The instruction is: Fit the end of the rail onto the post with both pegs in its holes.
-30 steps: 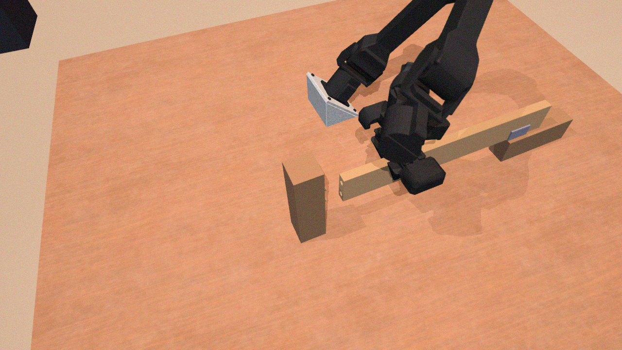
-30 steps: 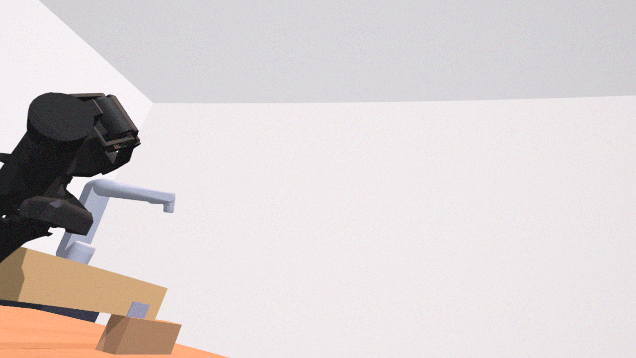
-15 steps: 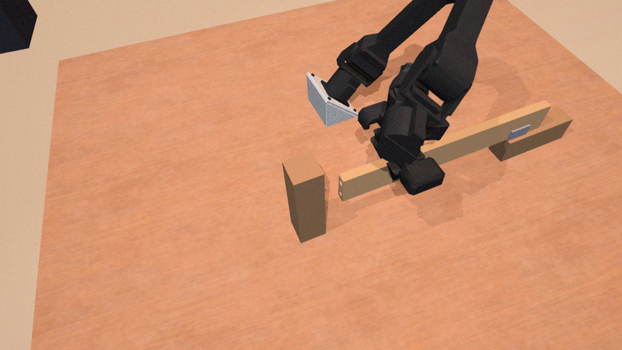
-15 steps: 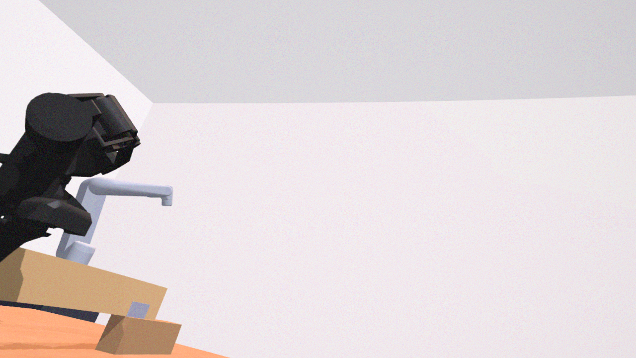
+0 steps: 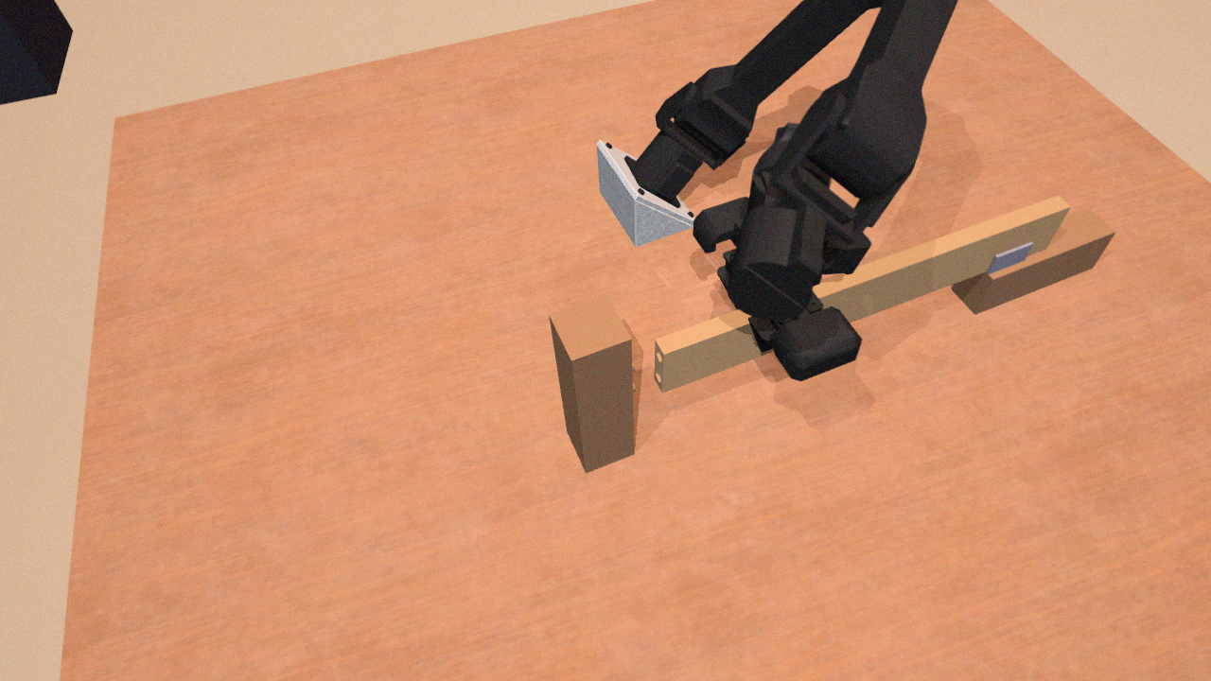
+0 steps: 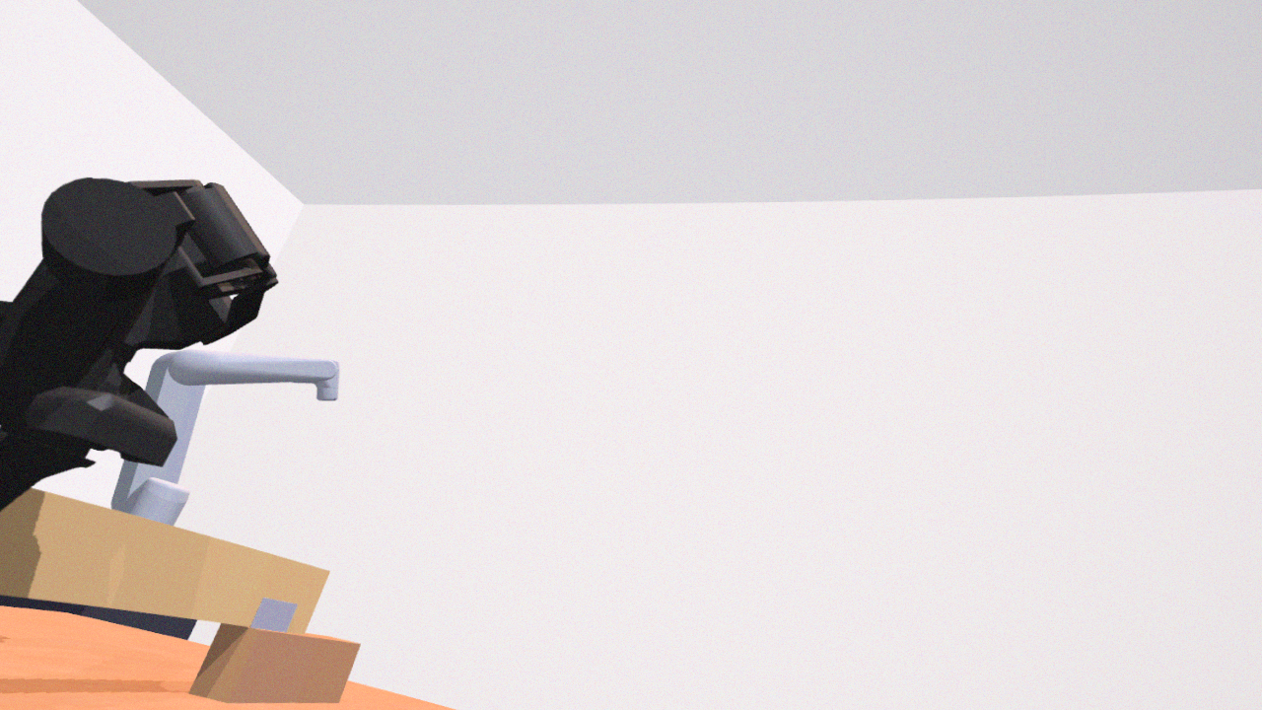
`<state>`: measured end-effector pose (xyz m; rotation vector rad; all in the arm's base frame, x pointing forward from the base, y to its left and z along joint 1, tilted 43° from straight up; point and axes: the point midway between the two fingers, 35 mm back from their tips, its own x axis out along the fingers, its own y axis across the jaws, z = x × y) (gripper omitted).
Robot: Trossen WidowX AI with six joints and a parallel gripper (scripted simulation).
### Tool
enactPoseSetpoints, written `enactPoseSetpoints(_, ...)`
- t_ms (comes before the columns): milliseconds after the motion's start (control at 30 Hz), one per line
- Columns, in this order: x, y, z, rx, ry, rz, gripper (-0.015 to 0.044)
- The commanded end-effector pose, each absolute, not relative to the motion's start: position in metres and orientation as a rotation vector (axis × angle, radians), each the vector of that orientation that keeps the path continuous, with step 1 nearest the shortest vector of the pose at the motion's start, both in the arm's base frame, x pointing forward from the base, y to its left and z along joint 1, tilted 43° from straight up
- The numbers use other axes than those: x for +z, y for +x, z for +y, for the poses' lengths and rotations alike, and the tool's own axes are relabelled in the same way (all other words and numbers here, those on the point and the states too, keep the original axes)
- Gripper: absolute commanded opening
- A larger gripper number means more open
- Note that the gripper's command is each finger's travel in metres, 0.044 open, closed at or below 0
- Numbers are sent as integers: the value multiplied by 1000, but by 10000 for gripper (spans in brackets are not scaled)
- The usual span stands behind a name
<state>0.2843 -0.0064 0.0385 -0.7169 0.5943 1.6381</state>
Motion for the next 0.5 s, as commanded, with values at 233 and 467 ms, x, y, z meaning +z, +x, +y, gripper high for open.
enactPoseSetpoints(233,39,287,-12,1631,-725,591,0)
enactPoseSetpoints(467,37,288,-13,1631,-725,591,0)
